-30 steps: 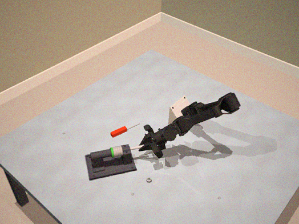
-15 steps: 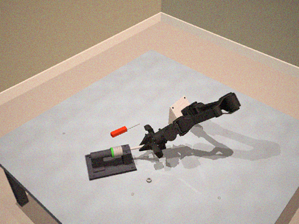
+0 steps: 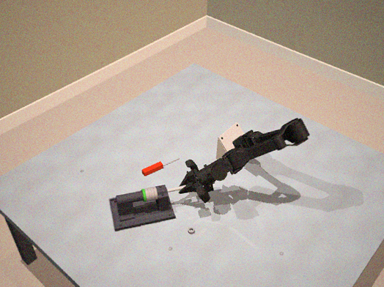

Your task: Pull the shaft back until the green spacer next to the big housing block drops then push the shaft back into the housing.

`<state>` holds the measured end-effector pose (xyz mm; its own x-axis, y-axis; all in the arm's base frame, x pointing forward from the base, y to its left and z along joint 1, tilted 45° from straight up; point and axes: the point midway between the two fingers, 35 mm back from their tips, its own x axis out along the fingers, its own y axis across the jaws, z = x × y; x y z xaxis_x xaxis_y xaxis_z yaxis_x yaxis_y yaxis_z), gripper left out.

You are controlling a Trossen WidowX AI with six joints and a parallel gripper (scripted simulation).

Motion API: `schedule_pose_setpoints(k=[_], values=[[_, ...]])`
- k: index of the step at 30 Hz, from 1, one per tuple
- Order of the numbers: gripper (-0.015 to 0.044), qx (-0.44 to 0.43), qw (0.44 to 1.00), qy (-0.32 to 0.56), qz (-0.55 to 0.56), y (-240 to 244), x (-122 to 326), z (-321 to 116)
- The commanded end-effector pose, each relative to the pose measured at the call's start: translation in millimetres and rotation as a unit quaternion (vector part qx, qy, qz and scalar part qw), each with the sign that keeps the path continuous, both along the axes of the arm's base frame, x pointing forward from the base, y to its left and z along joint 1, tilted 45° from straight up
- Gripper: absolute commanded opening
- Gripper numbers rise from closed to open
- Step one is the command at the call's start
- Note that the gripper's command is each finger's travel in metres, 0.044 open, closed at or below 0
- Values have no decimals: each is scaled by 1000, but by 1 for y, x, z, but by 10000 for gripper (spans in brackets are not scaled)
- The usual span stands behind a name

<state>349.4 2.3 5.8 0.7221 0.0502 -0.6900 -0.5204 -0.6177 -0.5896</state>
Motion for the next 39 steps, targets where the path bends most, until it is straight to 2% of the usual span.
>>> schedule_pose_setpoints(k=[1, 39], values=[[0, 2, 1000, 0, 0, 1, -1, 1], [0, 2, 1000, 0, 0, 2, -4, 2]])
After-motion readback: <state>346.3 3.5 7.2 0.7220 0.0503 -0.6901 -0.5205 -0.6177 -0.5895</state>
